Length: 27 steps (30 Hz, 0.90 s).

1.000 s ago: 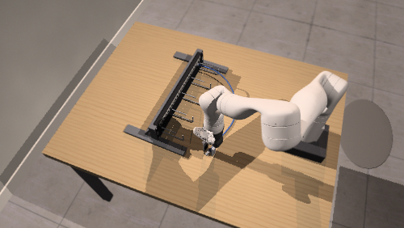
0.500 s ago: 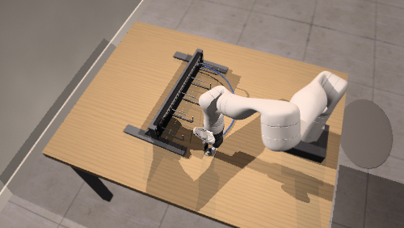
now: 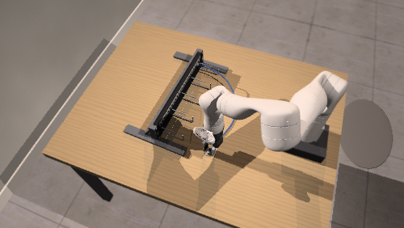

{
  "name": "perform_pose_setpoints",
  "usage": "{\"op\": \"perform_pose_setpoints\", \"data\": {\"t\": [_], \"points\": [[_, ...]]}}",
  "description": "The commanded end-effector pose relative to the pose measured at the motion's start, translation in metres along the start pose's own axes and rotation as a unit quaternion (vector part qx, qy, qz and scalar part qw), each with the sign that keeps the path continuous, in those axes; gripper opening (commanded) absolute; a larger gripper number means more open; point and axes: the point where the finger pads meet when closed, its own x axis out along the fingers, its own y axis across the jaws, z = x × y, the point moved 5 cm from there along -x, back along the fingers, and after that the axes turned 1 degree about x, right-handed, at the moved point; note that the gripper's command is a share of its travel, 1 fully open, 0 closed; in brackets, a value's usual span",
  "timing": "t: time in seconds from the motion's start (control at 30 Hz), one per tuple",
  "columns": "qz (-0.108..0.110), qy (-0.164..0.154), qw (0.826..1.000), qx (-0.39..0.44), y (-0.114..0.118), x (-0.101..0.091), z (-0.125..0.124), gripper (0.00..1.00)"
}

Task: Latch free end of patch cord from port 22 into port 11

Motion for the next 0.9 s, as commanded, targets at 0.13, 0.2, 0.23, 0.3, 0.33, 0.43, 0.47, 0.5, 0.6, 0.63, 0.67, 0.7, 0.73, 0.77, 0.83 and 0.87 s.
{"op": "perform_pose_setpoints", "data": {"t": [0.13,0.2,0.23,0.3,0.33,0.43,0.47,0.5,0.6,0.63,0.67,0.7,0.73,0.77,0.83,0.87], "points": [[0.0,0.001,1.0,0.0,0.0003,-0.0006,-0.0004,0.73],[0.0,0.001,1.0,0.0,0.0003,-0.0006,-0.0004,0.73],[0.0,0.001,1.0,0.0,0.0003,-0.0006,-0.0004,0.73],[0.0,0.001,1.0,0.0,0.0003,-0.0006,-0.0004,0.73],[0.0,0.001,1.0,0.0,0.0003,-0.0006,-0.0004,0.73],[0.0,0.001,1.0,0.0,0.0003,-0.0006,-0.0004,0.73],[0.0,0.001,1.0,0.0,0.0003,-0.0006,-0.0004,0.73],[0.0,0.001,1.0,0.0,0.0003,-0.0006,-0.0004,0.73],[0.0,0.001,1.0,0.0,0.0003,-0.0006,-0.0004,0.0],[0.0,0.001,1.0,0.0,0.0003,-0.0006,-0.0004,0.0],[0.0,0.001,1.0,0.0,0.0003,-0.0006,-0.0004,0.0],[0.0,0.001,1.0,0.0,0.0003,-0.0006,-0.0004,0.0],[0.0,0.001,1.0,0.0,0.0003,-0.0006,-0.0004,0.0],[0.0,0.001,1.0,0.0,0.0003,-0.0006,-0.0004,0.0],[0.0,0.001,1.0,0.0,0.0003,-0.0006,-0.0004,0.0],[0.0,0.001,1.0,0.0,0.0003,-0.0006,-0.0004,0.0]]}}
